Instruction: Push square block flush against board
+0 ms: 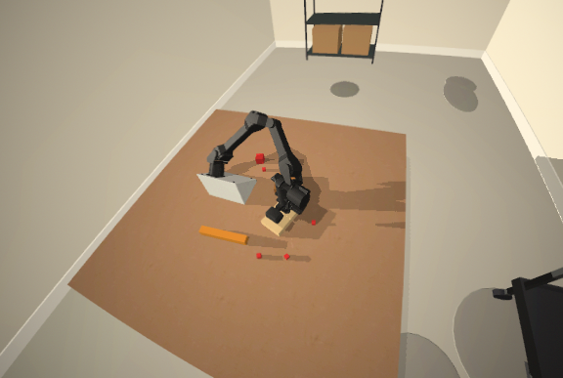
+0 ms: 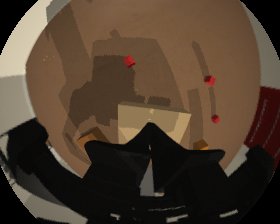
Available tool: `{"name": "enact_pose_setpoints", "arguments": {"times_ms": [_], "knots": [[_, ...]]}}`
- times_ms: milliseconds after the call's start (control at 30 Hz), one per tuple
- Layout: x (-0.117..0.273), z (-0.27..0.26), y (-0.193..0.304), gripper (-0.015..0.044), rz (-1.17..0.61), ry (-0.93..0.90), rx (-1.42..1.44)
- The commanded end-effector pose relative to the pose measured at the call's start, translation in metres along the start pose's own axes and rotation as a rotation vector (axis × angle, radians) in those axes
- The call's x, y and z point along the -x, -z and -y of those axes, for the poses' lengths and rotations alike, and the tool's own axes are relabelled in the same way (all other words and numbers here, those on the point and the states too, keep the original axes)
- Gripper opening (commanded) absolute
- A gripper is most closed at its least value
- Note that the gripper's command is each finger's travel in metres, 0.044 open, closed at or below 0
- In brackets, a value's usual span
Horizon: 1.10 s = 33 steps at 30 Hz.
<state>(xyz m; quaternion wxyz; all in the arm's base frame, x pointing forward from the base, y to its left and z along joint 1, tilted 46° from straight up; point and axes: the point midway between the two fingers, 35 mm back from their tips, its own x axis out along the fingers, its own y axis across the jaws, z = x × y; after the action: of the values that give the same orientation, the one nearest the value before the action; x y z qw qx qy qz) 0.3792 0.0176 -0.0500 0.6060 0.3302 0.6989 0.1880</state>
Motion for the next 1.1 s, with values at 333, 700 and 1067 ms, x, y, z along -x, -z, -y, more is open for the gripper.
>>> {"name": "enact_pose_setpoints", "arguments": {"times_ms": [333, 700, 1067], "knots": [[-0.002, 0.037, -0.003, 0.0000, -0.005, 0.004, -0.479], [-0.003, 0.065, -0.003, 0.0000, -0.009, 0.002, -0.861], [-0.005, 0.093, -0.001, 0.0000, -0.015, 0.000, -1.244]]}}
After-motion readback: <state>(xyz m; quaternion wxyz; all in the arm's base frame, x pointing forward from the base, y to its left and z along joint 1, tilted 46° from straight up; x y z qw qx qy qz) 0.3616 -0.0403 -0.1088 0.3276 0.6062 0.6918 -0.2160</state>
